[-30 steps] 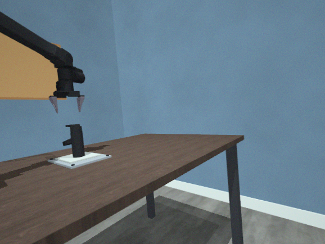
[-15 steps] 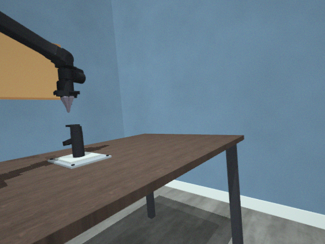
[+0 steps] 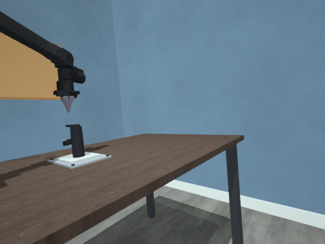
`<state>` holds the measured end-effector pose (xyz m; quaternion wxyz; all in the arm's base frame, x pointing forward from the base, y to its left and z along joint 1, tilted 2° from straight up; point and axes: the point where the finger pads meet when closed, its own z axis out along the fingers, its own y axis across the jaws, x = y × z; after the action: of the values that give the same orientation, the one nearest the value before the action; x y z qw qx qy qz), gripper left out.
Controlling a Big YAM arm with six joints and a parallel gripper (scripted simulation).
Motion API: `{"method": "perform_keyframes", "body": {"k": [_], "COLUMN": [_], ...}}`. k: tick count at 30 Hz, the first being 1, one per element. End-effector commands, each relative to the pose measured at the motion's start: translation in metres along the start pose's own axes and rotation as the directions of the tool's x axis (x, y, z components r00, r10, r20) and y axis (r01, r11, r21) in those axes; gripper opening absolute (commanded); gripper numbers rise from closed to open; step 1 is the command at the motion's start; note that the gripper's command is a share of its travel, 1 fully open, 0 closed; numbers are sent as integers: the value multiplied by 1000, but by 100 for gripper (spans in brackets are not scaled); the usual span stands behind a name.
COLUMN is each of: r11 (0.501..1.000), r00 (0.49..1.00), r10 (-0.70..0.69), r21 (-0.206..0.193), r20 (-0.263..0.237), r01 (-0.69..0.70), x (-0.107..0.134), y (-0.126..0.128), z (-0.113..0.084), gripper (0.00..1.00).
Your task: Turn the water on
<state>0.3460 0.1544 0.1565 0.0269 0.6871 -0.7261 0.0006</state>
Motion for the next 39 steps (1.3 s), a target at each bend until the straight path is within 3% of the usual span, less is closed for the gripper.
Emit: {"method": "perform_keyframes", "body": {"k": [1, 15, 16, 39], "r11": [999, 999, 999, 999], "r00": [1000, 1000, 1000, 1000], "r10": [19, 18, 18, 18], "r21": [49, 49, 49, 49], "r20": [25, 25, 25, 25], "r01": [-20, -20, -20, -20], "x": [2, 1, 1, 1], "y": [-9, -9, -9, -9], "z": [-20, -20, -20, -20], "gripper": [0, 0, 69, 69]}}
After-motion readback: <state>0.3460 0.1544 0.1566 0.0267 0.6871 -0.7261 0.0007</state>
